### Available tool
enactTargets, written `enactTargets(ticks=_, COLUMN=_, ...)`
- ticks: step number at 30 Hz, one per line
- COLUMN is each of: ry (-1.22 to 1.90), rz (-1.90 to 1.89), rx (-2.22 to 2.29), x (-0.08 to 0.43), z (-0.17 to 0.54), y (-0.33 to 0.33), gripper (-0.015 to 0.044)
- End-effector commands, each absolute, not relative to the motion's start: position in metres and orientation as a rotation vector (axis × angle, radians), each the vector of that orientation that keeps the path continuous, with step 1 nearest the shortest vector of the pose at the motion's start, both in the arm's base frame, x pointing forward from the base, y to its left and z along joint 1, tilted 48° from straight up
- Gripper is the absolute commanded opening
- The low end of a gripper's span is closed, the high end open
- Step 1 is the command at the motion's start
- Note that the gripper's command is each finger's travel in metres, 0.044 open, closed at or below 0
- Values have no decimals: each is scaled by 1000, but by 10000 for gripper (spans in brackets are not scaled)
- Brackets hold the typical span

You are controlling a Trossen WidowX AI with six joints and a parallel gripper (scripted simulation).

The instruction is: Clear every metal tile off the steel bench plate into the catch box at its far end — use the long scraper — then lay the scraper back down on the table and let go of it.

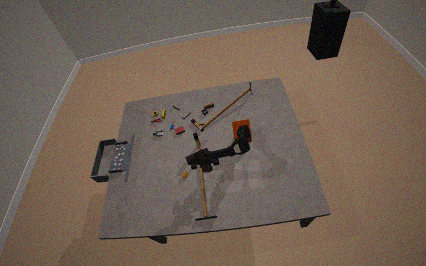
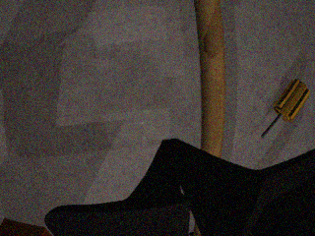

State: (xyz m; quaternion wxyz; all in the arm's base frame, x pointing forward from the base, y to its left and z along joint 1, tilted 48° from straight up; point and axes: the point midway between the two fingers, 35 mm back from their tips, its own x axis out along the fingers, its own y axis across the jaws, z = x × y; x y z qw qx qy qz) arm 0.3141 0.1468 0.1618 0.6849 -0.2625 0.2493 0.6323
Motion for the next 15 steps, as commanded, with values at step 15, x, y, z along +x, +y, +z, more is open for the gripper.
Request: enactTargets(ticks=15, ry=552, rz=1420, rx=-575, x=308, z=134, y=183, gripper=0)
